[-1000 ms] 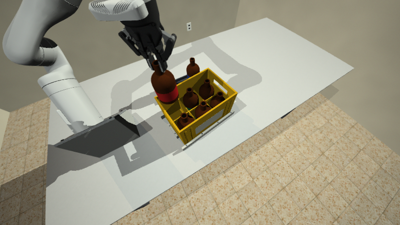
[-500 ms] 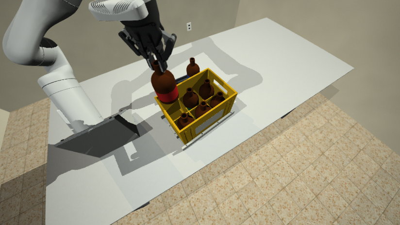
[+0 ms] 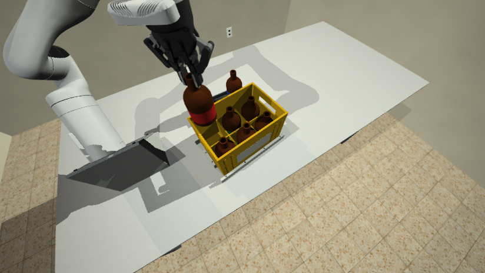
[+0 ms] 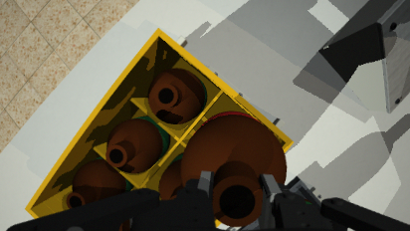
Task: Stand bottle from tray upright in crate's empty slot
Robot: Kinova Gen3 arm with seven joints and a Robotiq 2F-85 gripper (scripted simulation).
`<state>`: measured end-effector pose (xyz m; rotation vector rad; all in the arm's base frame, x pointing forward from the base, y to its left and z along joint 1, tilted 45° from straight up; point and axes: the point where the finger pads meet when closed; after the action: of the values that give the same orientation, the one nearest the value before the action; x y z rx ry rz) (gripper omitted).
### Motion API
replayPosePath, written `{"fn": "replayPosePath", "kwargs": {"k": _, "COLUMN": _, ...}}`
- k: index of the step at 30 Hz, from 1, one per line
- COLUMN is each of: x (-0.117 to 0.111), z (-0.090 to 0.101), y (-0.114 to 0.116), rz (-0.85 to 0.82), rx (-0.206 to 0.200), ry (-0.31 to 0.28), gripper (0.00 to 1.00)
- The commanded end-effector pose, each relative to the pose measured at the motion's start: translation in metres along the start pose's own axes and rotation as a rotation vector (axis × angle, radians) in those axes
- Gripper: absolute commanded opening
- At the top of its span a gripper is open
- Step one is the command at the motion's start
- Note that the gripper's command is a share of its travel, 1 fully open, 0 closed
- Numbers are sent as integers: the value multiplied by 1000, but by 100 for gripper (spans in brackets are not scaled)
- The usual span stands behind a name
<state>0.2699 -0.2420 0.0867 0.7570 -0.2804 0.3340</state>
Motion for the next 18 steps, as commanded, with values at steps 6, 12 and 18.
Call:
{"fn": "replayPosePath", "kwargs": {"k": 6, "x": -2, "z": -1, "y": -4, "rz": 11, "rx": -11, "ry": 2, "gripper": 0}}
{"fn": "replayPosePath", "kwargs": {"k": 12, "x": -2, "z": -5, "y": -4, "rz": 11, "rx": -11, "ry": 2, "gripper": 0}}
{"fn": "replayPosePath", "kwargs": {"k": 18, "x": -1, "z": -9, "y": -4, "rz": 11, "rx": -11, "ry": 2, "gripper": 0}}
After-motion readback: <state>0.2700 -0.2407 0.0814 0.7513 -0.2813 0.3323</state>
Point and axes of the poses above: the point where the finger pads meet when closed, its own z axis back along the fingers, its own y axis across the jaws, x = y × z, and after that the axes turned 13 degrees about -z, right-handed
